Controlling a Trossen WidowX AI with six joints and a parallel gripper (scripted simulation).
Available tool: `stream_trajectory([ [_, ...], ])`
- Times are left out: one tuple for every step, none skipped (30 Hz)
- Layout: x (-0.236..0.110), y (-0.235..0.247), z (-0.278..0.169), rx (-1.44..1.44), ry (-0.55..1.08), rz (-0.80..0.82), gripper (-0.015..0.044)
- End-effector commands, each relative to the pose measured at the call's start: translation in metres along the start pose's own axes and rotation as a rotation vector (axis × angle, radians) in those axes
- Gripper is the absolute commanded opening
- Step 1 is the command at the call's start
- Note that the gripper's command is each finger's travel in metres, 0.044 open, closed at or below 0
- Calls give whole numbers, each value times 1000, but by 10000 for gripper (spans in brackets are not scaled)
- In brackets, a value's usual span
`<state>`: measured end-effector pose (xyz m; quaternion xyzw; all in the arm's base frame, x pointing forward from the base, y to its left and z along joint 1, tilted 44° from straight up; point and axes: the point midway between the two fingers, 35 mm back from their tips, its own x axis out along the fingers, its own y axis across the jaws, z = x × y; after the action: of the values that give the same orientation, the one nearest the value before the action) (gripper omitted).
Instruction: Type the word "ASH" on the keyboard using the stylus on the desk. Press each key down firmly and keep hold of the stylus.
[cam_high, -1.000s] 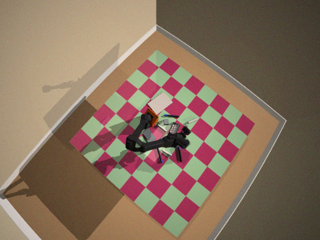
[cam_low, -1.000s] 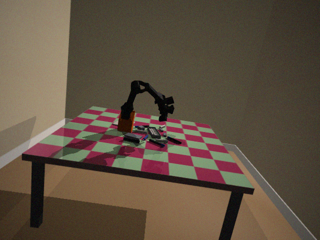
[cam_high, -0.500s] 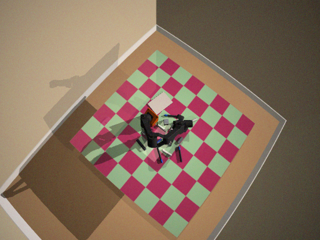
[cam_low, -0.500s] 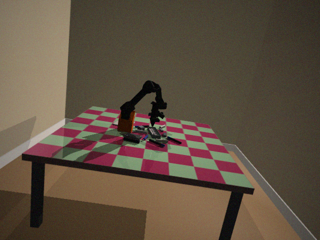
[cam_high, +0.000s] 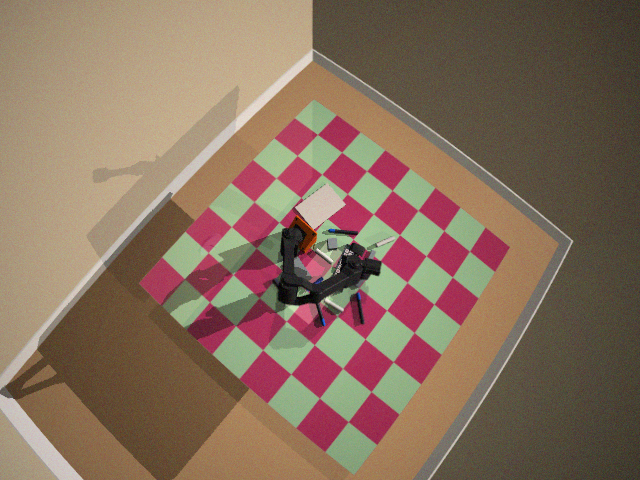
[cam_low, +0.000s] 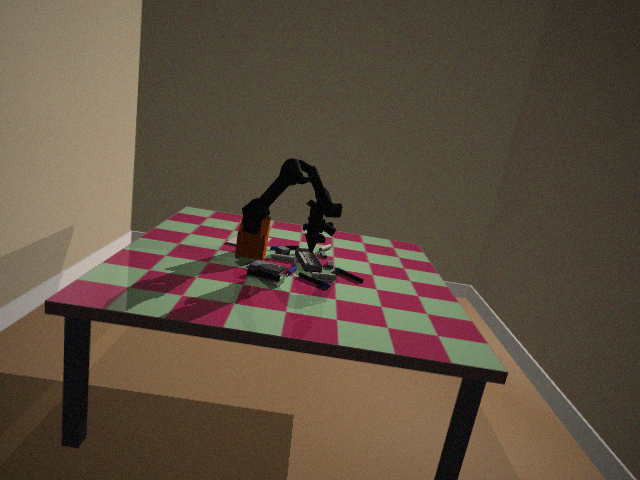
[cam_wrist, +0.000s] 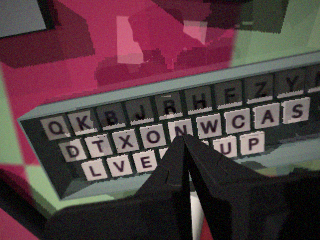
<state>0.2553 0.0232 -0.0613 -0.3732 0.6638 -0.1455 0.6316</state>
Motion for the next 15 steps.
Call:
stream_trajectory([
  [2,-6,-7,-25,12,-6,0],
  [2,-6,-7,-25,12,-6,0],
  [2,-6,-7,-25,12,-6,0],
  [2,-6,-7,-25,12,-6,0],
  [2,-6,-7,-25,12,-6,0],
  [2,-6,-7,-25,12,-6,0],
  [2,-6,-7,-25,12,-6,0],
  [2,-6,-7,-25,12,-6,0],
  [2,-6,-7,-25,12,-6,0],
  [2,-6,-7,-25,12,-6,0],
  [2,-6,-7,-25,12,-6,0],
  [2,-9,-6,-25,11,-6,0],
  [2,-17,-5,-25,11,-5,0],
  [1,-32,-4,-26,10,-4,0],
  [1,-50,-3,-26,10,-5,0],
])
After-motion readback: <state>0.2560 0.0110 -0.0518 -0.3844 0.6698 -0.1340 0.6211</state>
